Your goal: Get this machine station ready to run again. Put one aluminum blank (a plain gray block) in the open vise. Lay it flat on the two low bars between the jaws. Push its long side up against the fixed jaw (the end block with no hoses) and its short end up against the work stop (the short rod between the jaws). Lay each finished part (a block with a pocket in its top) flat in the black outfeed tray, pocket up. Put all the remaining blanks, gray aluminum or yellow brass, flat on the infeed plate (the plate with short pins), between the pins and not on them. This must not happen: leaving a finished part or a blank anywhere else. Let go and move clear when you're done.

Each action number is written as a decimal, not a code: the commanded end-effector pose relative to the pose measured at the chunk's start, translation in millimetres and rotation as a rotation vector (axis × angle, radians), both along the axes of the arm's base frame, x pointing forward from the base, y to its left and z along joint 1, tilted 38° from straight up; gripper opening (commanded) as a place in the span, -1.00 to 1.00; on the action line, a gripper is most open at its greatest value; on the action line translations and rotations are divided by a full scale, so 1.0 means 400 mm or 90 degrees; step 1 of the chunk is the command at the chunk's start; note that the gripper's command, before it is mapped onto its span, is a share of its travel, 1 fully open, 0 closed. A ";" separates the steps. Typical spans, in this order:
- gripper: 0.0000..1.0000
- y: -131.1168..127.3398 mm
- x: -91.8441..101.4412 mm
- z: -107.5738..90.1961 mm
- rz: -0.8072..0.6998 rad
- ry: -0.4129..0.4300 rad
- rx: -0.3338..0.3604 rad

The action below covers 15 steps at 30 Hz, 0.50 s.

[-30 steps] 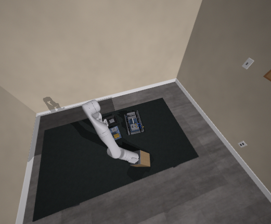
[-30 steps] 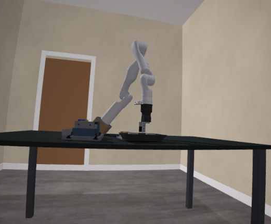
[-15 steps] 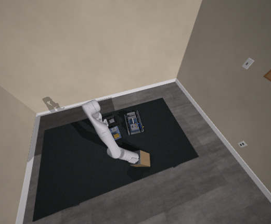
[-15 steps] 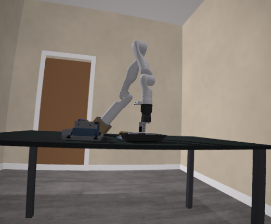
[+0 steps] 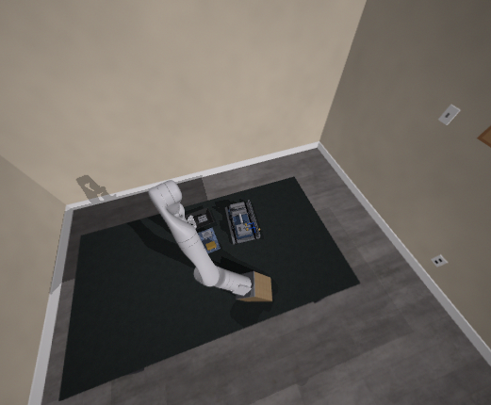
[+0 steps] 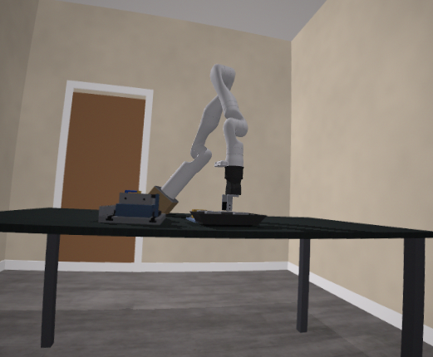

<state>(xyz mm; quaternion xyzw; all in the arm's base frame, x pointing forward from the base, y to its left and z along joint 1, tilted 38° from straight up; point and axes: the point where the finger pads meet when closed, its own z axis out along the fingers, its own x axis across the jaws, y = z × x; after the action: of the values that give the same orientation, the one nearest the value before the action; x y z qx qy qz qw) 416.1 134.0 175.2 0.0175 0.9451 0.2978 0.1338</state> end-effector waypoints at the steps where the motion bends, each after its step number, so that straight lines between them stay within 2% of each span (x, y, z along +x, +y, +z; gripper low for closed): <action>1: 1.00 0.001 0.001 -0.001 0.000 0.000 0.000; 15: 1.00 0.007 0.003 -0.009 0.000 0.000 0.000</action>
<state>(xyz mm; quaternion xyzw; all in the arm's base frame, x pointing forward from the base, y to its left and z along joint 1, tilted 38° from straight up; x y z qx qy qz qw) 417.6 135.4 172.1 0.0183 0.9450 0.2975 0.1343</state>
